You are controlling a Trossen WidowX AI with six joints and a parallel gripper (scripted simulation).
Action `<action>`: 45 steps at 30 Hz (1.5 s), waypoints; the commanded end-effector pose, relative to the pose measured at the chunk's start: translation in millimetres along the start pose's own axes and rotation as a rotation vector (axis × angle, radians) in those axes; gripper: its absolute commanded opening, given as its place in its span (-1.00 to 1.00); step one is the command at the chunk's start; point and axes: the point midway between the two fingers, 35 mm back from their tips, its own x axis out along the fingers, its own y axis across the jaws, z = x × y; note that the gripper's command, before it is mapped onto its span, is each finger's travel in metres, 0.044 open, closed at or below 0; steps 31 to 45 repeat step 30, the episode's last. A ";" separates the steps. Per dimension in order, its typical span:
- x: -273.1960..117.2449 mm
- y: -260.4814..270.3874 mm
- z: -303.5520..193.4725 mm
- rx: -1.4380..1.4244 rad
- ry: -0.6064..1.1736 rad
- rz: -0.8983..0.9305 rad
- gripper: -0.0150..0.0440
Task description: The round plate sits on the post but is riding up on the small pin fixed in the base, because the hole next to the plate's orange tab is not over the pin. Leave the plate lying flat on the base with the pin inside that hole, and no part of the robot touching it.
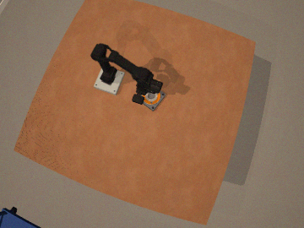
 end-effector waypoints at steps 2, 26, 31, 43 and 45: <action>2.4 3.6 -2.7 0.002 0.010 0.002 -0.49; -35.6 2.5 -4.7 -0.002 0.013 0.001 -0.49; -35.6 2.5 -4.7 -0.002 0.013 0.001 -0.49; -35.6 2.5 -4.7 -0.002 0.013 0.001 -0.49; -35.6 2.5 -4.7 -0.002 0.013 0.001 -0.49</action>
